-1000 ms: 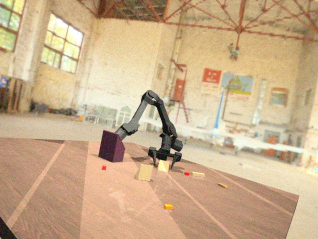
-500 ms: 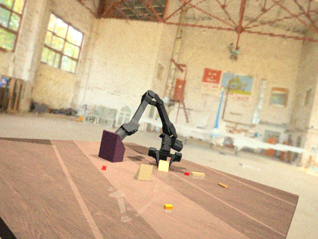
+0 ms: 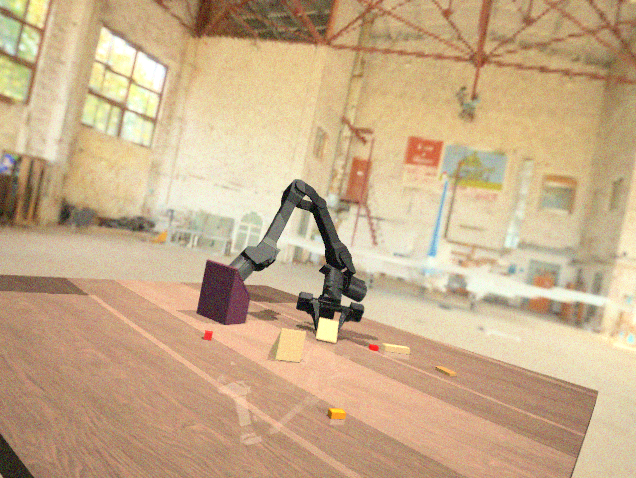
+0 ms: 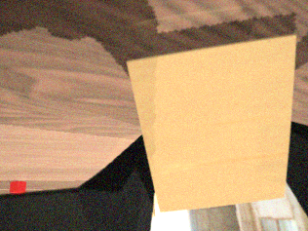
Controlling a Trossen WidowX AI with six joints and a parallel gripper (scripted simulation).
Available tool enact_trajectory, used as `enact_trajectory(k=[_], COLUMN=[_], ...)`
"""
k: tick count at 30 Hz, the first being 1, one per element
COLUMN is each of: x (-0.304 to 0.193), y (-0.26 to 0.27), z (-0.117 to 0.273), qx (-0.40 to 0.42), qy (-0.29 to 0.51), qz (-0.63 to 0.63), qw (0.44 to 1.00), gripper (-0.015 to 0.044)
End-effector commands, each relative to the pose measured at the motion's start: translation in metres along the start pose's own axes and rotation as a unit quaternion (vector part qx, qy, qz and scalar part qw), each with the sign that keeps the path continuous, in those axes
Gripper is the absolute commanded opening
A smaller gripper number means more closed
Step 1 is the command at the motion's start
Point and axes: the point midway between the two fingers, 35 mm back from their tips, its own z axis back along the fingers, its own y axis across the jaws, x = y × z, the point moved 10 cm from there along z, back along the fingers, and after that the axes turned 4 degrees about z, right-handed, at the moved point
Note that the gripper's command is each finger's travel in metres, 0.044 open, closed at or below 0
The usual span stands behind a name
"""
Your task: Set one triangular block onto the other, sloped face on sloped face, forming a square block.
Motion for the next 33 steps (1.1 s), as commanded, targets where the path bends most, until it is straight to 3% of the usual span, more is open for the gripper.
enact_trajectory(k=[1, 17, 25, 33], x=[-0.014, -0.065, -0.064, -0.07], y=[-0.003, 0.005, 0.004, 0.004], z=[0.013, 0.066, 0.063, 0.058], qx=[-0.003, -0.004, -0.002, 0.027], qy=[0.0, 0.002, 0.0, -0.027], qz=[-0.002, -0.001, -0.012, -0.129], qw=[1.0, 1.0, 1.0, 0.991], gripper=[0.0, 0.0, 0.0, 0.0])
